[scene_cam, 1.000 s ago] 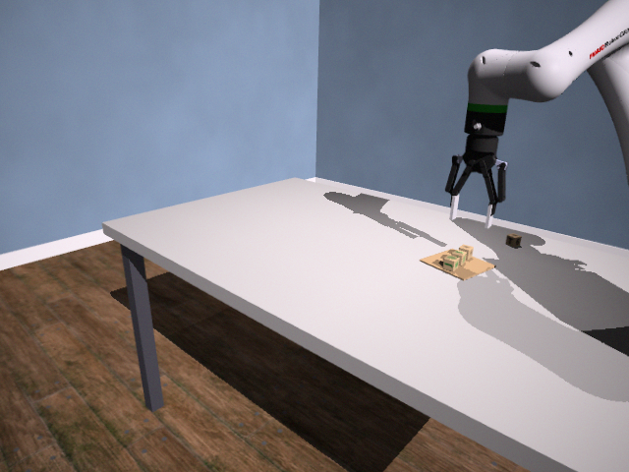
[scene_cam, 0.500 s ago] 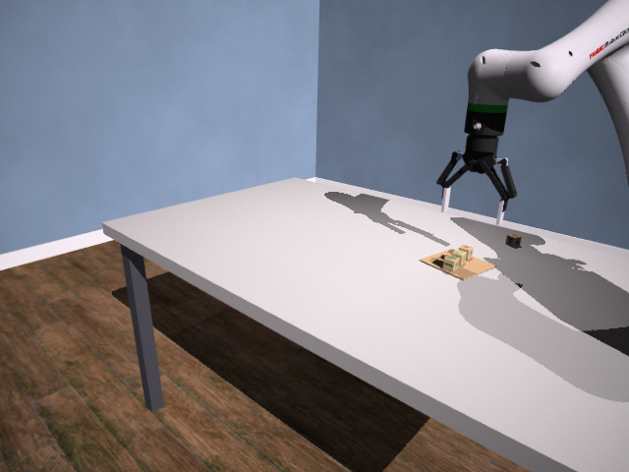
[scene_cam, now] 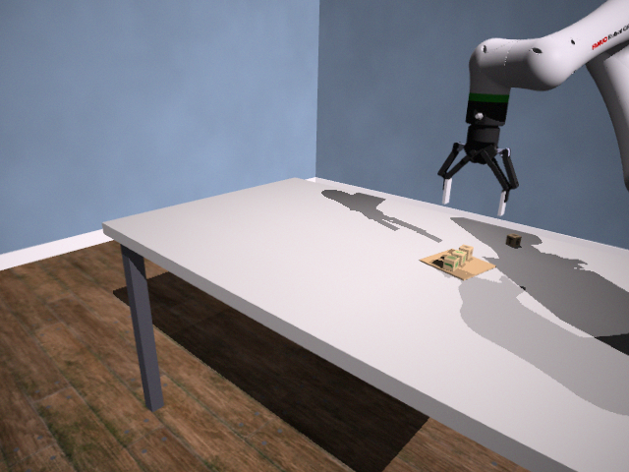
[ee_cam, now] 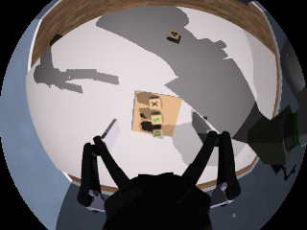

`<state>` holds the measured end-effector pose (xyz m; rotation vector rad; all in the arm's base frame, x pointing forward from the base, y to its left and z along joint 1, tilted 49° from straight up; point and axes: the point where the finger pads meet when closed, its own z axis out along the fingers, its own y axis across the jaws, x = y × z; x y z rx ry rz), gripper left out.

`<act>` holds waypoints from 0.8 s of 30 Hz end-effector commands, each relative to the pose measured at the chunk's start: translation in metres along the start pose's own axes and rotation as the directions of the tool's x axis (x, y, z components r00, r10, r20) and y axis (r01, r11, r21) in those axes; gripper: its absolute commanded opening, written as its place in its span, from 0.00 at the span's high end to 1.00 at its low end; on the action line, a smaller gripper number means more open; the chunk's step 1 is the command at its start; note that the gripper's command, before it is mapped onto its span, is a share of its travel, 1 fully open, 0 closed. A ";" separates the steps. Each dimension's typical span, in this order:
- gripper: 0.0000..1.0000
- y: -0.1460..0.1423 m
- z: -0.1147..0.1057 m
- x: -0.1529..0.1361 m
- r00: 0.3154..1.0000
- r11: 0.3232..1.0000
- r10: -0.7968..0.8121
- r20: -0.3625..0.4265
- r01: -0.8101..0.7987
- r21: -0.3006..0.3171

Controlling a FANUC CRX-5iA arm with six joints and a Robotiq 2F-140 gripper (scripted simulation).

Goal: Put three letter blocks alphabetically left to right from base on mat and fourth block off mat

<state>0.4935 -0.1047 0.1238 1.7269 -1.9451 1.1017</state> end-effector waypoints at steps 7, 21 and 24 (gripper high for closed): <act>0.00 0.000 -0.036 0.000 1.000 1.000 0.000 0.000 0.000 0.000; 0.00 0.000 -0.049 0.000 1.000 1.000 0.000 0.000 0.000 0.000; 0.00 0.000 -0.049 0.000 1.000 1.000 0.000 0.000 0.000 0.000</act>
